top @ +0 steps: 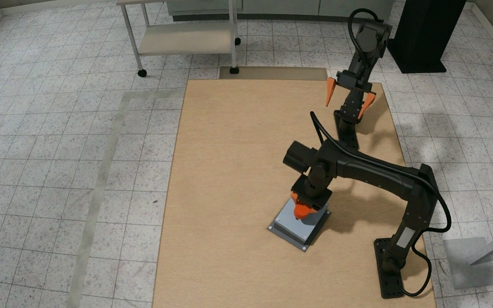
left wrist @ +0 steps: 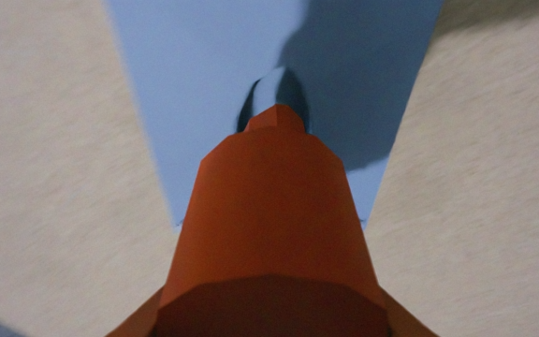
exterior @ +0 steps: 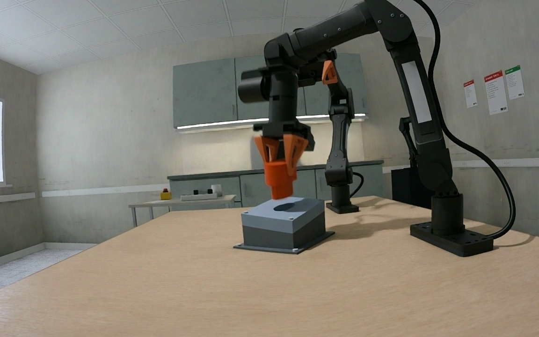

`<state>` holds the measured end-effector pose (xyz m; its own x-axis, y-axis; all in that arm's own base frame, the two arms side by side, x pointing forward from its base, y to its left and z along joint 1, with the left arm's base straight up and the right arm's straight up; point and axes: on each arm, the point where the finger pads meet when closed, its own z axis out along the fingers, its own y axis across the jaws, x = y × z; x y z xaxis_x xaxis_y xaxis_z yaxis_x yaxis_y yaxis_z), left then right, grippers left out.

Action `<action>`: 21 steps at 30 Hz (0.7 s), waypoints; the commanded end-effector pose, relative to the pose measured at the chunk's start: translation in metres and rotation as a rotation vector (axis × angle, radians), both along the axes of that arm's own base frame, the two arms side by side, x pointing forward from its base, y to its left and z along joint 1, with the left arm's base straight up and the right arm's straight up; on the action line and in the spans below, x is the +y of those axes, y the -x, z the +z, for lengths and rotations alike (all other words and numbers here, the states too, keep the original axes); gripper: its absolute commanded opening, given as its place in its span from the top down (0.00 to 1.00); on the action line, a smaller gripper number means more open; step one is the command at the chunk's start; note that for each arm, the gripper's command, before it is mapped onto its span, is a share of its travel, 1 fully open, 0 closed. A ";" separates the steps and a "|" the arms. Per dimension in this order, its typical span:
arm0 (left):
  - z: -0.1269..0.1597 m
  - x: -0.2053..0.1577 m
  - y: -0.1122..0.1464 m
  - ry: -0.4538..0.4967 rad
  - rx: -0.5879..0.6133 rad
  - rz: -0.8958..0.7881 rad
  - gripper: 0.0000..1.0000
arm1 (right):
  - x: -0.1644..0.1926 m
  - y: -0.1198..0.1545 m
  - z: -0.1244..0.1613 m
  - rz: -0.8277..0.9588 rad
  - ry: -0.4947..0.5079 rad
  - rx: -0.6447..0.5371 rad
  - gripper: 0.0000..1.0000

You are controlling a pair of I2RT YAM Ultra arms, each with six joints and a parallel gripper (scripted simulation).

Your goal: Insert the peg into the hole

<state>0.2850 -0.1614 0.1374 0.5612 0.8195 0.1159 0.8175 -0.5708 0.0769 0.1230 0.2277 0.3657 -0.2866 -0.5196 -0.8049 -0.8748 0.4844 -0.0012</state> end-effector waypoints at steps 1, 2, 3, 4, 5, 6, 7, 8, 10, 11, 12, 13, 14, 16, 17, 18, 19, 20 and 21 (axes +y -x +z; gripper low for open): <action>0.005 -0.008 -0.005 0.033 -0.055 0.002 0.61 | -0.004 0.001 0.010 -0.015 -0.022 -0.011 0.00; 0.003 -0.007 -0.002 0.026 -0.042 0.000 0.61 | -0.004 0.001 0.010 -0.015 -0.022 -0.011 0.00; 0.000 -0.004 0.002 0.015 -0.026 -0.001 0.61 | -0.004 0.001 0.010 -0.015 -0.022 -0.011 0.00; 0.001 -0.005 0.001 0.017 -0.029 -0.001 0.61 | -0.004 0.001 0.010 -0.015 -0.022 -0.011 0.00; 0.002 -0.005 0.000 0.019 -0.031 -0.001 0.61 | -0.004 0.001 0.010 -0.015 -0.022 -0.011 0.00; 0.003 -0.006 -0.001 0.022 -0.036 -0.001 0.61 | -0.004 0.001 0.010 -0.015 -0.022 -0.011 0.00; 0.003 -0.006 -0.001 0.022 -0.036 -0.001 0.61 | -0.004 0.001 0.010 -0.015 -0.022 -0.011 0.00; 0.003 -0.006 -0.001 0.022 -0.036 -0.001 0.61 | -0.004 0.001 0.010 -0.014 -0.022 -0.012 0.00; 0.003 -0.006 -0.001 0.022 -0.036 -0.001 0.61 | -0.004 0.001 0.010 -0.013 -0.022 -0.011 0.00; 0.003 -0.006 -0.001 0.022 -0.036 -0.001 0.61 | -0.004 0.001 0.010 -0.013 -0.022 -0.011 0.00; 0.003 -0.006 -0.001 0.022 -0.036 -0.001 0.61 | -0.004 0.001 0.010 -0.013 -0.022 -0.011 0.00; 0.003 -0.006 -0.001 0.022 -0.036 -0.001 0.61 | -0.004 0.001 0.010 -0.013 -0.022 -0.011 0.00; 0.003 -0.006 -0.001 0.022 -0.036 -0.001 0.61 | -0.004 0.001 0.010 -0.013 -0.022 -0.011 0.00; 0.000 -0.010 -0.005 0.009 -0.017 -0.001 0.61 | -0.004 0.001 0.010 -0.013 -0.022 -0.011 0.00; 0.000 -0.010 -0.005 0.009 -0.017 -0.001 0.61 | -0.004 0.001 0.010 -0.013 -0.022 -0.011 0.00; 0.000 -0.010 -0.005 0.009 -0.017 -0.001 0.61 | -0.004 0.001 0.010 -0.013 -0.022 -0.011 0.00; -0.003 -0.012 -0.008 0.010 -0.018 0.000 0.61 | -0.004 0.001 0.010 -0.013 -0.022 -0.011 0.00; -0.002 -0.012 -0.008 0.018 -0.031 0.000 0.61 | -0.004 0.001 0.010 -0.013 -0.022 -0.011 0.00; -0.001 -0.012 -0.008 0.025 -0.042 0.001 0.61 | -0.004 0.001 0.010 -0.013 -0.022 -0.011 0.00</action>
